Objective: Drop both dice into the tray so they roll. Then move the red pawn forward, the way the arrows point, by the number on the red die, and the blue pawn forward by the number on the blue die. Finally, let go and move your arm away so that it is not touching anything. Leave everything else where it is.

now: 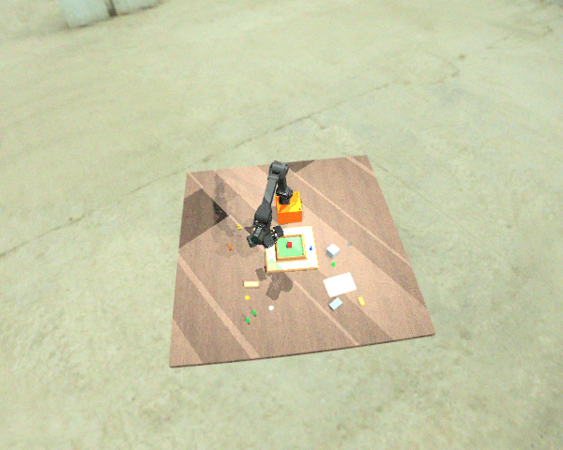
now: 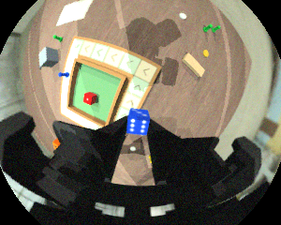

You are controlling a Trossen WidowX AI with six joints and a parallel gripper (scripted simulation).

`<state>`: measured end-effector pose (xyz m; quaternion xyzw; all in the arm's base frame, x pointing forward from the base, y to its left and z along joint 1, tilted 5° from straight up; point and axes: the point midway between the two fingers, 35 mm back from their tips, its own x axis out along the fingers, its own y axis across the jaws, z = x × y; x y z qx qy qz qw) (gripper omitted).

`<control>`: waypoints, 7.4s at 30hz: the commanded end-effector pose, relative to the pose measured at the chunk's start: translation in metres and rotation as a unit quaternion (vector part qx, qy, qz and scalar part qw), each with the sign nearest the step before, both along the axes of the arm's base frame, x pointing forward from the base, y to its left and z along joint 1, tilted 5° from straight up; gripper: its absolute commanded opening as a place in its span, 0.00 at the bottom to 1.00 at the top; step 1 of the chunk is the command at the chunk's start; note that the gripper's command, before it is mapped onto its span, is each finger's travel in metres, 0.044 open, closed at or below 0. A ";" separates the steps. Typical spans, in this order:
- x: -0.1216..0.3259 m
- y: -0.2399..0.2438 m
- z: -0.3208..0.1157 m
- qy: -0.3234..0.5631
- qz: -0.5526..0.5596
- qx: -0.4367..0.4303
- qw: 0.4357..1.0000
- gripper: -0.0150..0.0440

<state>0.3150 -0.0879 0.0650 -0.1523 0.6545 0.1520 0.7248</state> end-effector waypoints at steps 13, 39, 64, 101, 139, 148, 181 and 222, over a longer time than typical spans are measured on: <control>-0.005 0.084 -0.021 0.001 -0.123 0.014 0.992 0.25; -0.006 0.167 -0.037 -0.104 -0.137 0.049 0.984 0.25; 0.004 0.170 -0.053 -0.392 -0.129 0.136 0.901 0.25; -0.041 0.162 -0.002 -0.392 -0.125 0.136 0.901 0.61; -0.043 0.073 -0.027 -0.024 0.051 -0.011 0.998 0.60; -0.095 0.005 -0.049 -0.003 0.243 -0.024 0.970 0.59; -0.095 0.009 -0.088 -0.003 0.243 -0.024 0.970 0.59; -0.089 0.002 -0.031 -0.003 0.243 -0.025 0.970 0.25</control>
